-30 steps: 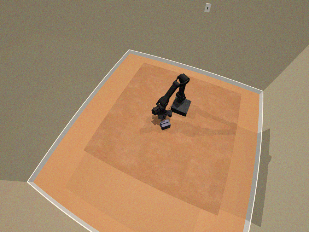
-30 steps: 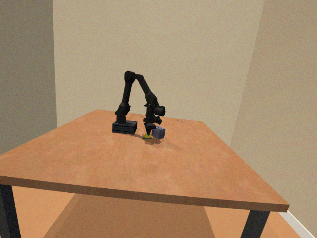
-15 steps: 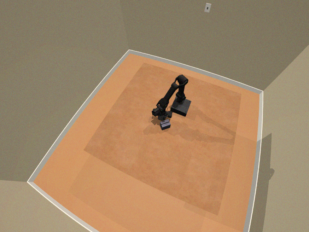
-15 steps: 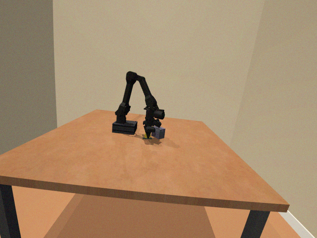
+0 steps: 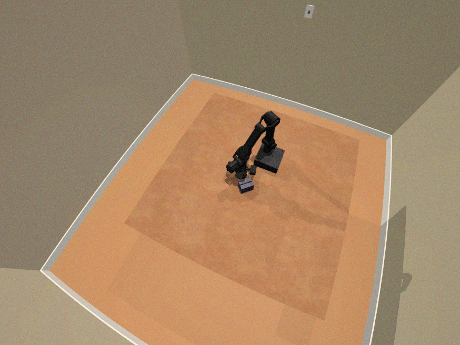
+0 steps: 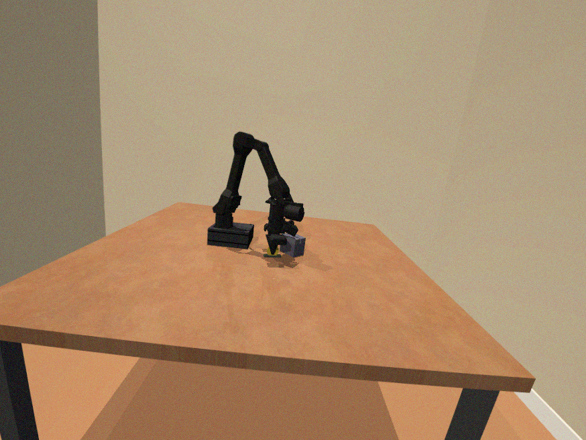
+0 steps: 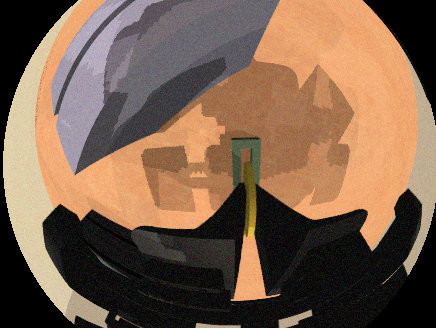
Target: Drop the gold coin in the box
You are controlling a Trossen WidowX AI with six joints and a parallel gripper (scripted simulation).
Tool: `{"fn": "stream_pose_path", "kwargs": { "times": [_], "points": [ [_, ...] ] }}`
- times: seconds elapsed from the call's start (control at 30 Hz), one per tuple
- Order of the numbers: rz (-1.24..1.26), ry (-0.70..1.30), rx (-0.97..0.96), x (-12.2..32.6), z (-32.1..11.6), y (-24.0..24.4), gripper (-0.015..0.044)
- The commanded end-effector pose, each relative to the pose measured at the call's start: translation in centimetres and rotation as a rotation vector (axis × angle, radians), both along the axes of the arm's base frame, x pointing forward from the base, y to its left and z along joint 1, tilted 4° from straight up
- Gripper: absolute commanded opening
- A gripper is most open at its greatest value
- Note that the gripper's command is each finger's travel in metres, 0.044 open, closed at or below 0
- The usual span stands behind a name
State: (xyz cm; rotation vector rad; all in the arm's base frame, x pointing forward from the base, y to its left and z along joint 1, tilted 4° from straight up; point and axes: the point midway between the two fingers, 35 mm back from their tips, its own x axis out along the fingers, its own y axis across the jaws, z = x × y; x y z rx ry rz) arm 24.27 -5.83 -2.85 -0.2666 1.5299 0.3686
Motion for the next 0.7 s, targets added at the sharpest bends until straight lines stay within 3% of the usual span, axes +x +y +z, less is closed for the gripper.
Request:
{"fn": "stream_pose_path", "kwargs": {
  "times": [0.0,0.67],
  "points": [
    [-0.005,-0.005,-0.001,0.1,0.1,0.0,0.0000],
    [-0.008,-0.030,0.003,1.0,4.0,-0.3,0.0000]
  ]
}}
